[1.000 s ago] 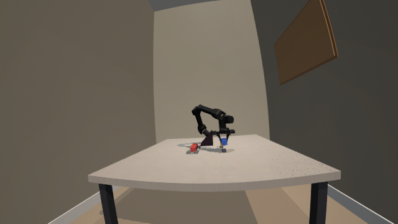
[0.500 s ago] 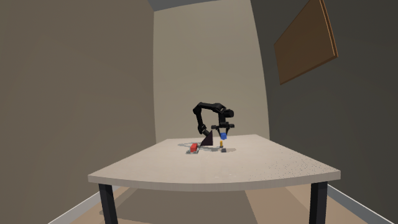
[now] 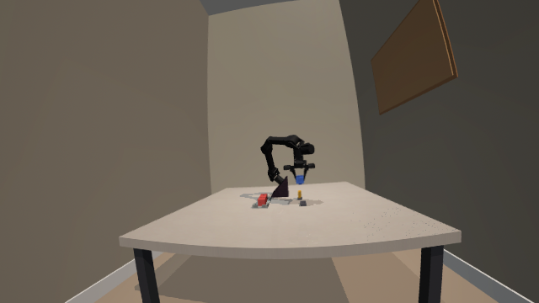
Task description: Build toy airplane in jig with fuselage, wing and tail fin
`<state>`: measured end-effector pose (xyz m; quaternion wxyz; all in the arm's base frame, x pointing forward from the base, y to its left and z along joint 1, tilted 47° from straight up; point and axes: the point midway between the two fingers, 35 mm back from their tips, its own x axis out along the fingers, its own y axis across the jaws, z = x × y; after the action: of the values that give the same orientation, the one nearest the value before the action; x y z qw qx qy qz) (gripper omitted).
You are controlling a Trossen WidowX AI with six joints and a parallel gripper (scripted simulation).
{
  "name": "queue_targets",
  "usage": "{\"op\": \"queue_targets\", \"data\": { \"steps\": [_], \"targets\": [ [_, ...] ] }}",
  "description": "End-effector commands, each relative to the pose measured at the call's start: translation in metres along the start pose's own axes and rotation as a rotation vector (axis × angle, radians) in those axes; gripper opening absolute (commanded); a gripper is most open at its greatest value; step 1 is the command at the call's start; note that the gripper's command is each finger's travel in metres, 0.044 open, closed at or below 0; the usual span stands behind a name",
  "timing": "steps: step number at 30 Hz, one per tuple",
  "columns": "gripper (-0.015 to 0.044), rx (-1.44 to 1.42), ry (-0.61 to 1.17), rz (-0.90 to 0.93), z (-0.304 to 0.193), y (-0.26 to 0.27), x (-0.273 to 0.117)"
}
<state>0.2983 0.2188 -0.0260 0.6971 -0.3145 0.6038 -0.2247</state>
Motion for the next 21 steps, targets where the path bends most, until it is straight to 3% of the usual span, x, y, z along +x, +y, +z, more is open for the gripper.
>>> {"op": "queue_targets", "data": {
  "steps": [1,21],
  "targets": [
    [0.0,0.066,-0.002,0.003,0.004,-0.013,0.0],
    [0.0,0.413,0.001,0.016,0.013,-0.079,0.006]
  ]
}}
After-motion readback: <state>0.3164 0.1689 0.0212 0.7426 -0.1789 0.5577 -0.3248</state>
